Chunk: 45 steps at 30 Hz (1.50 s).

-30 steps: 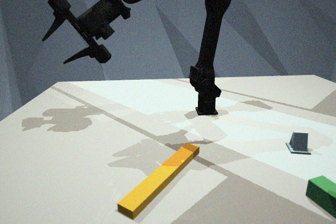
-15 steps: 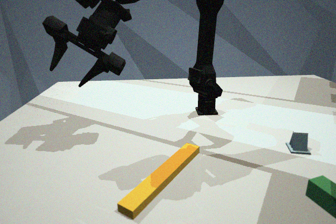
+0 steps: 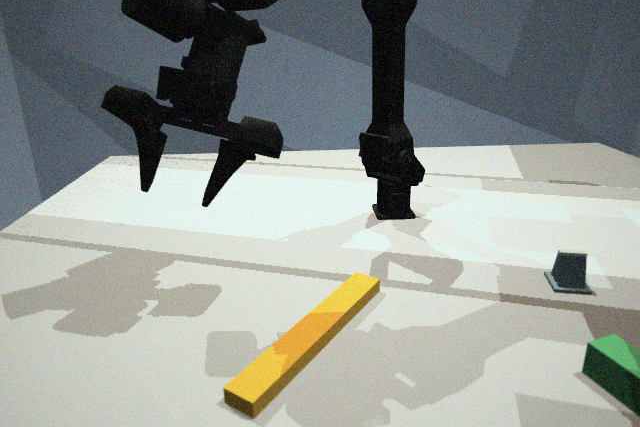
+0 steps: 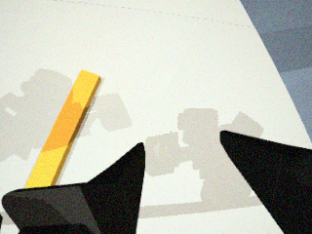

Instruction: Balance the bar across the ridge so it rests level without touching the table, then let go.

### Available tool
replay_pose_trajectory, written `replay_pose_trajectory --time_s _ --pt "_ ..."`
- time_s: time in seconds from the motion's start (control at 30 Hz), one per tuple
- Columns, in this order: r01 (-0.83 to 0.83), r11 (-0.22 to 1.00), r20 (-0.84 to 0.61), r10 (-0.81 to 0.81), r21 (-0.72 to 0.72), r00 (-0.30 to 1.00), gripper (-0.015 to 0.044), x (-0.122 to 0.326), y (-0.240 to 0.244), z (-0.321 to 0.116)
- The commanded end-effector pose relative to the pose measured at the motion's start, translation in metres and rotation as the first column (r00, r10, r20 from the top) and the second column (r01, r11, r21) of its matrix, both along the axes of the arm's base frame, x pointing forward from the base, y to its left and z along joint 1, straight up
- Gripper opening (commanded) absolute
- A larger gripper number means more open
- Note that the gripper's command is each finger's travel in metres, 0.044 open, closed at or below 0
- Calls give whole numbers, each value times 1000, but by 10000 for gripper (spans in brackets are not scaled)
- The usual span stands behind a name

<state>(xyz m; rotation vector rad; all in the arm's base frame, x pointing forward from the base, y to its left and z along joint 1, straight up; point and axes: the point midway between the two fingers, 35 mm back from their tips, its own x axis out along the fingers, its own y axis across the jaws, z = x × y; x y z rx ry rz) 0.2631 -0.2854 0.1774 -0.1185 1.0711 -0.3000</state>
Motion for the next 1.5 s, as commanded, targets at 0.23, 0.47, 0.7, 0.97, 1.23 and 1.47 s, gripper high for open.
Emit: replay_pose_trajectory --time_s 0.23,0.47,0.7,0.97,1.23,1.47 --pt "154 966 -98 -136 210 986 315 30 49 -25" --pt "266 919 -193 -216 290 957 315 42 82 -37" --pt "385 865 -300 -292 322 908 315 50 116 -47" --pt "507 806 -411 -369 305 834 315 54 152 -56" --pt "510 805 -413 -371 304 832 315 55 152 -63" --pt "510 805 -413 -371 304 832 315 55 152 -100"
